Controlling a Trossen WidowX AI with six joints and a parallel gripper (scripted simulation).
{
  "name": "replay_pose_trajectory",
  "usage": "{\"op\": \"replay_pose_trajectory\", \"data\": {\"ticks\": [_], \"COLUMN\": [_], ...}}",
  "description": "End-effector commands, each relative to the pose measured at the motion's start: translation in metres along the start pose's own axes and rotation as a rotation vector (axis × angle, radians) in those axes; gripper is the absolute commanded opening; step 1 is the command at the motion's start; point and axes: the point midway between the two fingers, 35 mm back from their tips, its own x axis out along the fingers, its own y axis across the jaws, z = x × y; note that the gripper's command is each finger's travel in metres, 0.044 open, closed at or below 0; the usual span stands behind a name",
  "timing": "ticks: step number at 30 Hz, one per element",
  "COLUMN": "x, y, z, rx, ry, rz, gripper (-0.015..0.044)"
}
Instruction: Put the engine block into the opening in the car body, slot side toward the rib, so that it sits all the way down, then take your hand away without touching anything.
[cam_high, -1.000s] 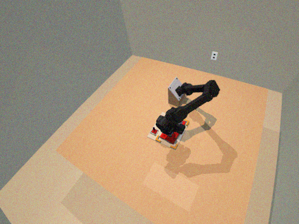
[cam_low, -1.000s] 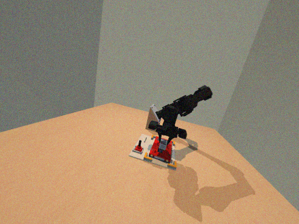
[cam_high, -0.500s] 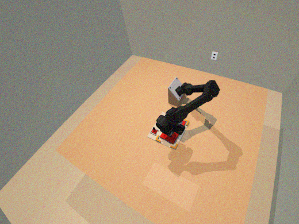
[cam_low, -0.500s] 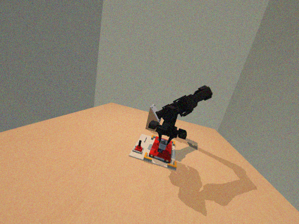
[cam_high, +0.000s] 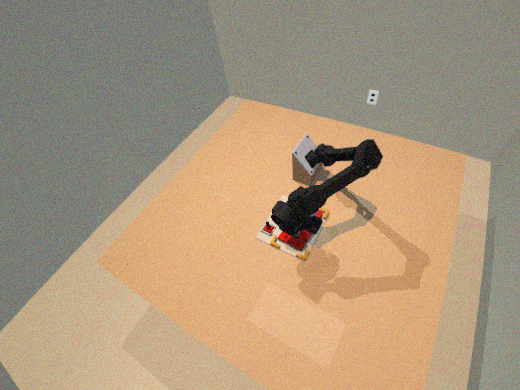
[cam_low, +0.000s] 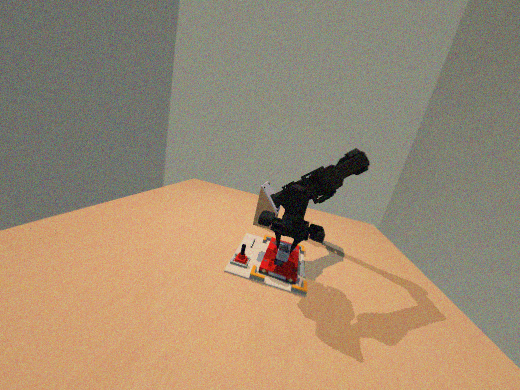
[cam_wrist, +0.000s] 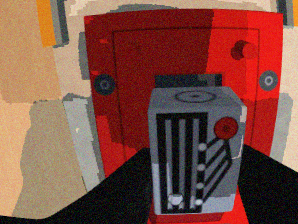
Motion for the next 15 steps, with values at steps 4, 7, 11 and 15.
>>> {"op": "replay_pose_trajectory", "data": {"ticks": [4, 7, 11, 15], "x": [0.0016, 0.0023, 0.0030, 0.0038], "y": [0.0006, 0.0006, 0.0006, 0.0006], "z": [0.0002, 0.0002, 0.0002, 0.0002], "rx": [0.022, 0.014, 0.005, 0.000], "ry": [-0.001, -0.001, -0.001, -0.002], "rz": [0.005, 0.005, 0.005, 0.005], "gripper": [0.0160, 0.0160, 0.0160, 0.0160]}}
